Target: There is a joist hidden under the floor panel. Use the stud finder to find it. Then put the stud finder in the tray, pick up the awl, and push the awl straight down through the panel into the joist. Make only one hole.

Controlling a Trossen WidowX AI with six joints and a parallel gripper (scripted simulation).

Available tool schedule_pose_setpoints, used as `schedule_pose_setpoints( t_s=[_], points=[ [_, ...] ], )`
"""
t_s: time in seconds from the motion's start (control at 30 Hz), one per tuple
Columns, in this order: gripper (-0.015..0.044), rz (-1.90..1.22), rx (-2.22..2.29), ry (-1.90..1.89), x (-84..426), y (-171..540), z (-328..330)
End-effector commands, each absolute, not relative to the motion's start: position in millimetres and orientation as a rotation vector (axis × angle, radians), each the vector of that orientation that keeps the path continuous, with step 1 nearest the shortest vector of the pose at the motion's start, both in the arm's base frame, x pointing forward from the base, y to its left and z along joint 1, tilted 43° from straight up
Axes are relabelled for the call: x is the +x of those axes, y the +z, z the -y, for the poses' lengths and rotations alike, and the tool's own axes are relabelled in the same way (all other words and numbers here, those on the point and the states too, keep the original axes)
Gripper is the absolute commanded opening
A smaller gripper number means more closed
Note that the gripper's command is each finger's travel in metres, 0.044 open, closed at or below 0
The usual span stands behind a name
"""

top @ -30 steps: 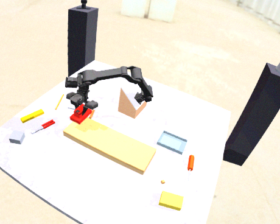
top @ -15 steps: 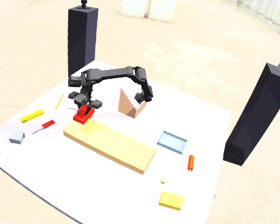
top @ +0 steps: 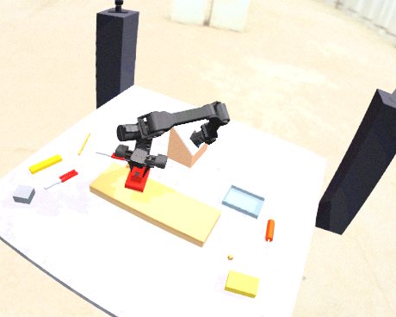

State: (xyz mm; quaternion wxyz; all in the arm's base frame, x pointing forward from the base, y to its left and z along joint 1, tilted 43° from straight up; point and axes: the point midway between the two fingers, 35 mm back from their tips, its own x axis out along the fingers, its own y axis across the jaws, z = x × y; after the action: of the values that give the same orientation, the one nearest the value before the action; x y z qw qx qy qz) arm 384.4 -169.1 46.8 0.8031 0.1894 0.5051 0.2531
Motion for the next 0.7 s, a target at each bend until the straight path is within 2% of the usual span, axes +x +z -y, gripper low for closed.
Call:
schedule_pose_setpoints(
  t_s=[0.0, 0.67],
  points=[
    [0.0, -1.052, 0.349, 0.574, 389, 67, 152],
    [0.0, -0.929, 0.081, 0.788, 381, 153, 31]
  ],
)
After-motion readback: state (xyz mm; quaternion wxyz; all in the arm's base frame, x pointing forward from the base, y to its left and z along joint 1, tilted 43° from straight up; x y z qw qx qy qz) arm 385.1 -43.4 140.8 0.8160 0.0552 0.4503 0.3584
